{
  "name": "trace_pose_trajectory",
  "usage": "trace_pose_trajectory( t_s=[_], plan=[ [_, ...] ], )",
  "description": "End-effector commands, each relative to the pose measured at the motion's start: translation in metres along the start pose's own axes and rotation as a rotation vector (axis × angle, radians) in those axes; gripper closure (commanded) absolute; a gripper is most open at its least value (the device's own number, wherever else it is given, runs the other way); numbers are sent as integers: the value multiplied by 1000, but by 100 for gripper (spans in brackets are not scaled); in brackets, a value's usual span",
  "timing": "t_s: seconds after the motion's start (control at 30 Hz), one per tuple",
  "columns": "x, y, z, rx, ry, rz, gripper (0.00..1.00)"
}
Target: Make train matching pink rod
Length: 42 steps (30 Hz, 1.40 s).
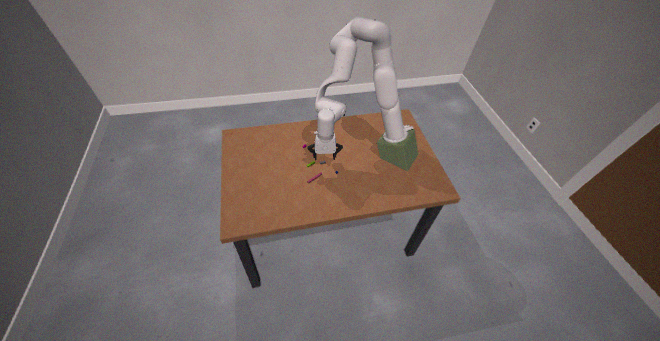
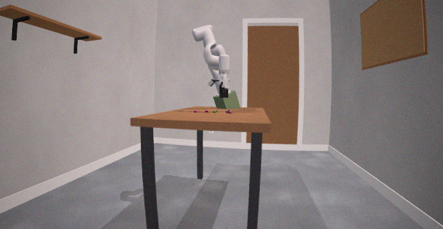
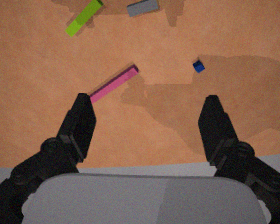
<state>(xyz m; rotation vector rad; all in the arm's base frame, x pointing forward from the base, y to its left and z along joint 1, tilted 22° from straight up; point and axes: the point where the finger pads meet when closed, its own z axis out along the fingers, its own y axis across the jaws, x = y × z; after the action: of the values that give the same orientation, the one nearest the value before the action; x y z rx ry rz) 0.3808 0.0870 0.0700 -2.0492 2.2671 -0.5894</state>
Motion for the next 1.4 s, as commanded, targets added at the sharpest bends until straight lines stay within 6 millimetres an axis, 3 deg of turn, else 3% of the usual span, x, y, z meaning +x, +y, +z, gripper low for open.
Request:
trace_pose_trajectory(
  t_s=[0.0, 0.03, 0.07, 0.53, 1.37],
  plan=[
    [23, -16, 7, 1, -6, 136, 0],
    [23, -16, 7, 1, -6, 136, 0],
    [40, -23, 11, 0, -7, 225, 0],
    [125, -50, 28, 10, -3, 629, 0],
    [127, -50, 29, 10, -3, 639, 0]
  ],
)
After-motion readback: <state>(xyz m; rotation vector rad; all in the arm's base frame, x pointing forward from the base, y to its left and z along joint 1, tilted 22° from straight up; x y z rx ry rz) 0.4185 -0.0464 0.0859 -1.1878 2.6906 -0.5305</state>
